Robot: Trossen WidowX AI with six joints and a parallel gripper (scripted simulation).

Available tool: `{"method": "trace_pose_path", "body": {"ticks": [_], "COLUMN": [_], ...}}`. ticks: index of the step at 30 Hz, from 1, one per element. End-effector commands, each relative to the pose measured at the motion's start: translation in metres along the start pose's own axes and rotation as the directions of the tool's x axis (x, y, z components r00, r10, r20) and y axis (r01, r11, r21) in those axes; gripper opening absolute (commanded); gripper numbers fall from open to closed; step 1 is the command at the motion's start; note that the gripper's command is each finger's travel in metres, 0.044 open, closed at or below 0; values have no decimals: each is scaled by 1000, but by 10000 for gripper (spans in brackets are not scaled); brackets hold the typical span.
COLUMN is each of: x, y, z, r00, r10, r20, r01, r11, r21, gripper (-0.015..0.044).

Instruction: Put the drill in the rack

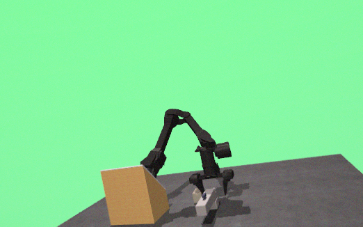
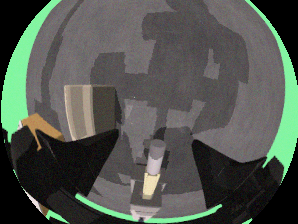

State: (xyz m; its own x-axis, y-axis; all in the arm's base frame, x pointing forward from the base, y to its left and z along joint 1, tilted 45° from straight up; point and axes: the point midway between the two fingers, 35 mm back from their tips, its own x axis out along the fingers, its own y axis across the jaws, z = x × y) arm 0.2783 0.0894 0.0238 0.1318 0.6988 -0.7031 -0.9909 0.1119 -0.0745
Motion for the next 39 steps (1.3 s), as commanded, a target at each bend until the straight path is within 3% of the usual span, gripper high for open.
{"method": "trace_pose_path", "body": {"ticks": [1,25,39], "x": [1,4,3], "y": [0,0,-2], "z": [-3,-12,-10], "r00": [1000,1000,1000], "r10": [0,0,-3], "r20": [-3,-3,3], "r01": [0,0,3], "r11": [1000,1000,1000], "r21": [-3,-3,-2], "gripper": [440,440,72]}}
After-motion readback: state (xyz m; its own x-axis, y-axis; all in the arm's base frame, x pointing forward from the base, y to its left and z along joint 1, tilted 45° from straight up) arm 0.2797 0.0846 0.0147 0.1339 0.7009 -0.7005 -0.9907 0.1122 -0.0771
